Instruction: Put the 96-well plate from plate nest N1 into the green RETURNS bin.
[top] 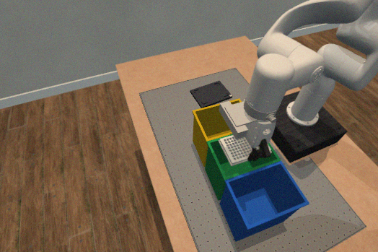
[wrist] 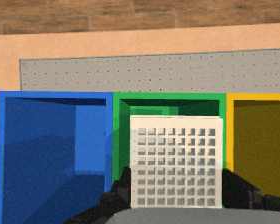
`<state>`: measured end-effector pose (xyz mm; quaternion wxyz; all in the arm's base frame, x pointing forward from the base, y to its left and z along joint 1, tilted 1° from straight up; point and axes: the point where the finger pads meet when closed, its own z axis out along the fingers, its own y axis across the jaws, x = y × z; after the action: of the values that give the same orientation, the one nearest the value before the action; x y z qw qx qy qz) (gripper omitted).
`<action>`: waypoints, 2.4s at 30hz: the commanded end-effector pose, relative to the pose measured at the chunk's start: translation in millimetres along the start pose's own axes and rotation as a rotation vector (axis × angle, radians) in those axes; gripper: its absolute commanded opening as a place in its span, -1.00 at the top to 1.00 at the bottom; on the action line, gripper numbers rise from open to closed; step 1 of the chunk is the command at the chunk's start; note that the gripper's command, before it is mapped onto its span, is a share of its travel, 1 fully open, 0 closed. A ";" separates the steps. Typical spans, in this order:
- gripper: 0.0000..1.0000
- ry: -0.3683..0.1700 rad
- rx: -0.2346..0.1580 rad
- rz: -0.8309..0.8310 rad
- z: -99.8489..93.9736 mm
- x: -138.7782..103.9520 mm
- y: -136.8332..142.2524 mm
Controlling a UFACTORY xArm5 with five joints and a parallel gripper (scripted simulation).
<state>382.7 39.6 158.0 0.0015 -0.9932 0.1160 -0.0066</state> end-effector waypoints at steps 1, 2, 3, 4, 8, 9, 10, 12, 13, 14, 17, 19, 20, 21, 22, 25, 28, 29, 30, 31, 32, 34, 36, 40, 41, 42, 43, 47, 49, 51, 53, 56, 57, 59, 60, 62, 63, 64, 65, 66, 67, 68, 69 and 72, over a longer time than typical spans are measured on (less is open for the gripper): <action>1.00 0.004 0.001 0.000 -0.5 1.1 -0.4; 1.00 0.004 0.001 0.000 -0.4 1.1 -0.4; 1.00 0.004 0.001 0.000 -0.2 1.1 -0.4; 1.00 0.004 0.001 0.000 0.0 1.1 -0.4; 1.00 0.004 0.001 0.000 0.3 1.1 -0.4; 1.00 0.004 0.001 0.000 0.5 1.1 -0.4; 1.00 0.004 0.001 0.000 0.6 1.1 -0.4; 1.00 0.004 0.001 0.000 1.0 1.1 -0.4; 1.00 0.004 0.001 0.000 1.1 1.1 -0.4; 1.00 0.004 0.001 0.000 1.3 1.1 -0.4; 1.00 0.004 0.001 0.000 1.8 1.1 -0.4; 1.00 0.004 0.001 0.000 2.1 1.1 -0.4; 1.00 0.004 0.001 0.000 2.3 1.1 -0.4; 1.00 0.004 0.001 0.000 2.5 1.1 -0.4; 1.00 0.004 0.001 0.000 2.6 1.1 -0.4; 1.00 0.004 0.001 0.000 2.8 1.1 -0.4; 1.00 0.004 0.001 0.000 3.3 1.1 -0.4; 1.00 0.004 0.001 0.000 3.5 1.1 -0.4; 1.00 0.004 0.001 0.000 3.6 1.1 -0.4; 1.00 0.004 0.001 0.000 3.8 1.1 -0.4; 1.00 0.004 0.001 0.000 4.0 1.1 -0.4; 1.00 0.004 0.001 0.000 4.3 1.1 -0.4; 1.00 0.004 0.001 0.000 4.6 1.1 -0.4; 1.00 0.004 0.001 0.000 5.3 1.1 -0.4; 1.00 0.004 0.001 0.000 5.3 1.1 -0.4; 1.00 0.004 0.001 0.000 5.3 1.1 -0.4; 1.00 0.004 0.001 0.000 5.5 1.1 -0.4; 1.00 0.004 0.001 0.000 6.1 1.1 -0.4; 1.00 0.004 0.001 0.000 6.5 1.1 -0.4; 1.00 0.004 0.001 0.000 6.8 1.1 -0.4; 1.00 0.004 0.001 0.000 7.1 1.1 -0.4; 1.00 0.004 0.001 0.000 7.6 1.1 -0.4; 1.00 0.004 0.001 0.000 7.6 1.1 -0.4; 1.00 0.004 0.001 0.000 7.6 1.1 -0.4; -1.00 0.004 0.001 0.000 8.3 1.1 -0.4; -1.00 0.004 0.001 0.000 8.3 1.1 -0.4; -1.00 0.004 0.001 0.000 8.3 1.1 -0.4; -1.00 0.004 0.001 0.000 8.3 1.1 -0.4; -1.00 0.004 0.001 0.000 8.3 1.1 -0.4; -1.00 0.004 0.001 0.000 8.3 1.1 -0.4; -1.00 0.004 0.001 0.000 8.3 1.1 -0.4; -1.00 0.004 0.001 0.000 8.3 1.1 -0.4; -1.00 0.004 0.001 0.000 8.3 1.1 -0.4; -1.00 0.004 0.001 0.000 8.3 1.1 -0.4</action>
<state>382.9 39.7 148.5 0.0015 -0.9932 0.1160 -0.0067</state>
